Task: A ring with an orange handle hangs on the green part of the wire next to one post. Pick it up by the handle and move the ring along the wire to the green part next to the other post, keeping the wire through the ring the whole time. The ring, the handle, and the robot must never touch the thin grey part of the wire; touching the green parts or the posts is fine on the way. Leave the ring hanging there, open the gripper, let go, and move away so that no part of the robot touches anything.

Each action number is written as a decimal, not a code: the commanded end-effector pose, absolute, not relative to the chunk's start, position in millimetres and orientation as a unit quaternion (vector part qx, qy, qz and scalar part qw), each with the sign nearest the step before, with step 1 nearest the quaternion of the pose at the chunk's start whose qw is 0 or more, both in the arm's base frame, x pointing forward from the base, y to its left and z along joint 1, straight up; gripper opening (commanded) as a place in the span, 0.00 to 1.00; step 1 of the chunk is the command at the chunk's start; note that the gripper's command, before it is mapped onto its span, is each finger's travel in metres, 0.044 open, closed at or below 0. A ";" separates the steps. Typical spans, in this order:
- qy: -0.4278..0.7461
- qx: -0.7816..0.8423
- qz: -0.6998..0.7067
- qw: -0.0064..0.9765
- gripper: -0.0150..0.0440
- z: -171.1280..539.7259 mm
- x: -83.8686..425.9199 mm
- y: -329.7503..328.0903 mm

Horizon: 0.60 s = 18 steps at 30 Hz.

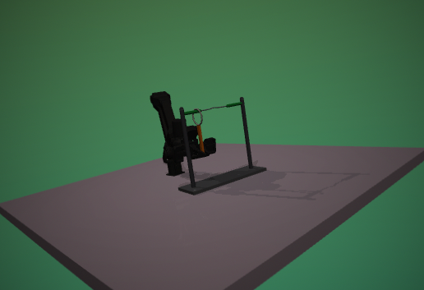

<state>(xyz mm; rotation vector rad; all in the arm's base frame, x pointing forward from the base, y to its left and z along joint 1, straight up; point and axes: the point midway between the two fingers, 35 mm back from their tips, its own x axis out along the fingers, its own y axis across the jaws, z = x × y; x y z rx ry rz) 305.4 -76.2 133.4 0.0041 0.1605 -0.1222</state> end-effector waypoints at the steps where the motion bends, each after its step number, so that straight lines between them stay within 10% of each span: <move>1: 0.080 0.002 -0.061 0.995 0.17 133.4 305.4 -76.1; 5: 0.080 0.002 -0.061 0.995 0.00 133.4 305.4 -76.1; 18: 0.080 0.002 -0.061 0.995 0.00 143.5 305.8 -77.1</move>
